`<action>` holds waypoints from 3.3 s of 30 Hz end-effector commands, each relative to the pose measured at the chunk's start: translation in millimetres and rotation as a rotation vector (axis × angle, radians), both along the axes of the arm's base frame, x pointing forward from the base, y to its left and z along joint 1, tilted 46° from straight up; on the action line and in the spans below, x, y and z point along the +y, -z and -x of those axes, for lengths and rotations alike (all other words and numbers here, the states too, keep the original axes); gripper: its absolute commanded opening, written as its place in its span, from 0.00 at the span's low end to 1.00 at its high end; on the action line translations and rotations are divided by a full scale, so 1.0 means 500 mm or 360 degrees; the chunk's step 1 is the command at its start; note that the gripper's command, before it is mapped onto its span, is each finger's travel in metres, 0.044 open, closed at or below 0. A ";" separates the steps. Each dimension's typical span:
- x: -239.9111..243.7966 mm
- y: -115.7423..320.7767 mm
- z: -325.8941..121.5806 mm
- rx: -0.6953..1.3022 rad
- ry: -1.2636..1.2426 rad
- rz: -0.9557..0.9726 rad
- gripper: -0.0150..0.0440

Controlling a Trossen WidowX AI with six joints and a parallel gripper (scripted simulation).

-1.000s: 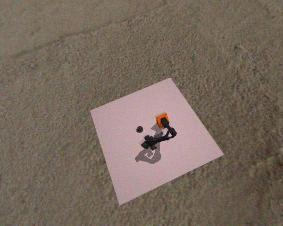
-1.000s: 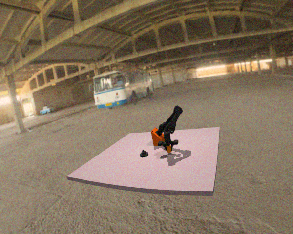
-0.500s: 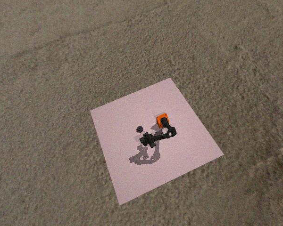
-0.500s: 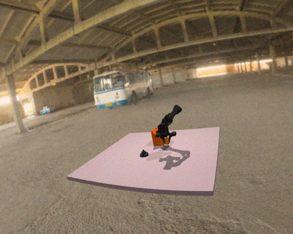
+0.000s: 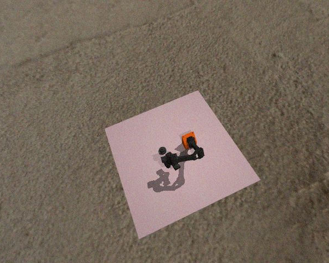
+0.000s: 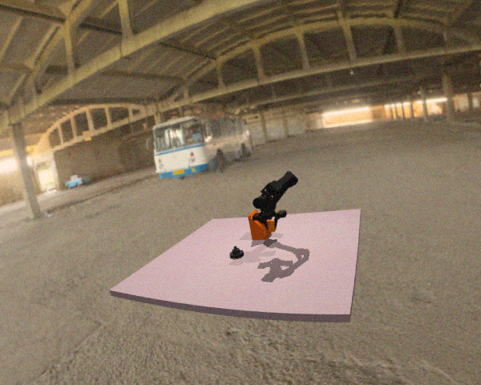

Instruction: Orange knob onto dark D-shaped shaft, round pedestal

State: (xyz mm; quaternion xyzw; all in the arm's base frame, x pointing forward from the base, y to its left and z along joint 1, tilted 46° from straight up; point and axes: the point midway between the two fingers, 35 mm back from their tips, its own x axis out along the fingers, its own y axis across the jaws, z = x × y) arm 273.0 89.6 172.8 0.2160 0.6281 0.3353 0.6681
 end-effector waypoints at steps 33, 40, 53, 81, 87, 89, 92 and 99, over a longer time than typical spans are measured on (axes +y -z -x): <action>-0.124 0.182 -0.085 0.0016 0.0037 0.0032 0.25; -0.148 0.221 -0.093 0.0012 0.0031 0.0032 0.25; -0.191 0.290 -0.097 0.0007 0.0023 0.0031 0.25; -0.234 0.425 -0.086 -0.0009 0.0000 0.0009 0.25; -0.214 0.444 -0.085 -0.0009 0.0000 0.0007 0.25; -0.216 0.441 -0.085 -0.0013 -0.0004 0.0007 0.25; -0.220 0.439 -0.087 -0.0017 -0.0008 0.0008 0.25; -0.214 0.442 -0.087 -0.0017 -0.0008 0.0007 0.25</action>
